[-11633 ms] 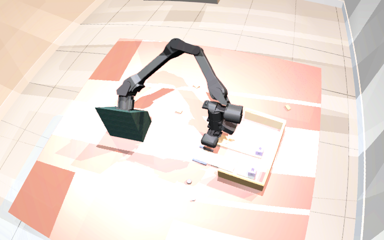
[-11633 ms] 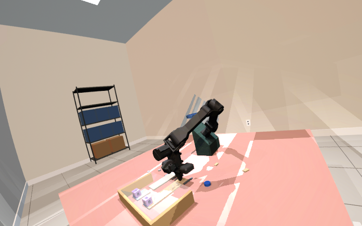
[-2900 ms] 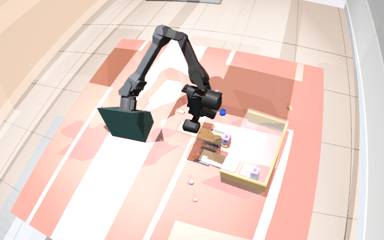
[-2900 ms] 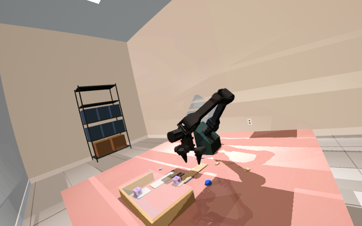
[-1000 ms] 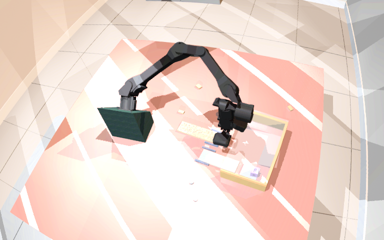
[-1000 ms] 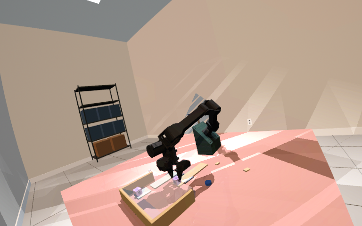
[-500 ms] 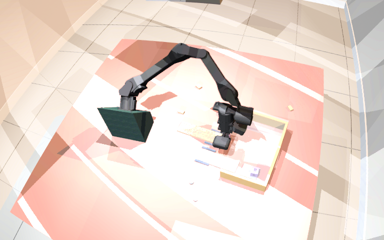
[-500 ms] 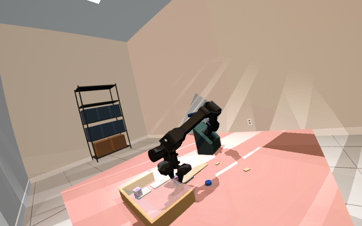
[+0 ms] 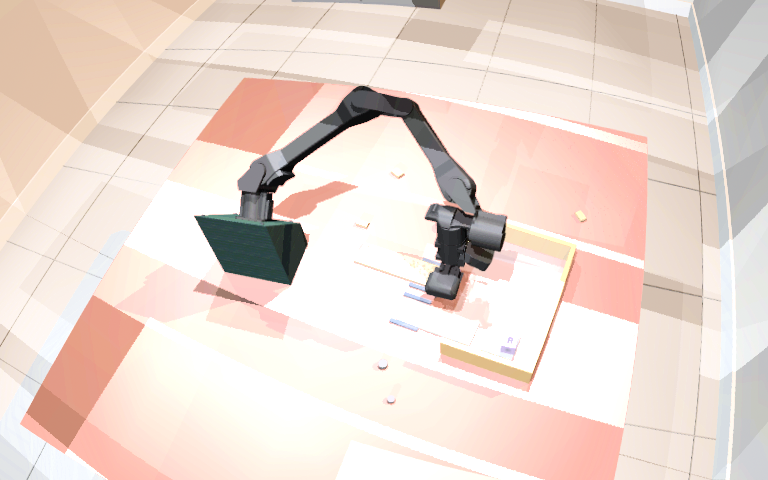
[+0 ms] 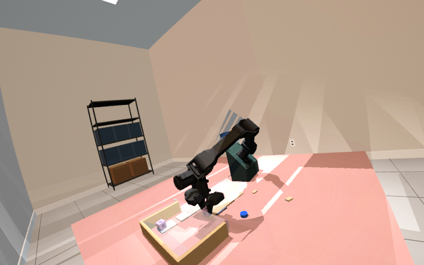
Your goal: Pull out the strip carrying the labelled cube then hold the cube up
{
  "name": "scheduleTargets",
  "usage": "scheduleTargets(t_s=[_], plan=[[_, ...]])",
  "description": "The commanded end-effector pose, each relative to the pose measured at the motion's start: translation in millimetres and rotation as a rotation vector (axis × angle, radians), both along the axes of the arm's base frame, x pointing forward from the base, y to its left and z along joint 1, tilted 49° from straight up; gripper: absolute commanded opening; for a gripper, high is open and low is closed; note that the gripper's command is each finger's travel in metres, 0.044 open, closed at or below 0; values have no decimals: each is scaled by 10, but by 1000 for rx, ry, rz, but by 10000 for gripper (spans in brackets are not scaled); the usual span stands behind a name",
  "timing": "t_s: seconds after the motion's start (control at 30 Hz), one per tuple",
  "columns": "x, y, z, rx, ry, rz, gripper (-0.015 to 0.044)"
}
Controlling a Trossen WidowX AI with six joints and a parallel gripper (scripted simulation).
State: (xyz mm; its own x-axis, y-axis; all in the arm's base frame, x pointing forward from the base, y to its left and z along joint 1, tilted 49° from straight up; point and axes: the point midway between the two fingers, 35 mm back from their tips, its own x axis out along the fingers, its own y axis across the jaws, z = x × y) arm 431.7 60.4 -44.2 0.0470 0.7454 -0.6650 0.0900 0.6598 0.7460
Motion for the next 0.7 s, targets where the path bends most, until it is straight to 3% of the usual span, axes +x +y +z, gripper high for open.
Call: scheduleTargets(t_s=[0.0,0.67], plan=[[-48,-33,27,0,0,0,0],[-668,-314,240,5,10,-3,0]])
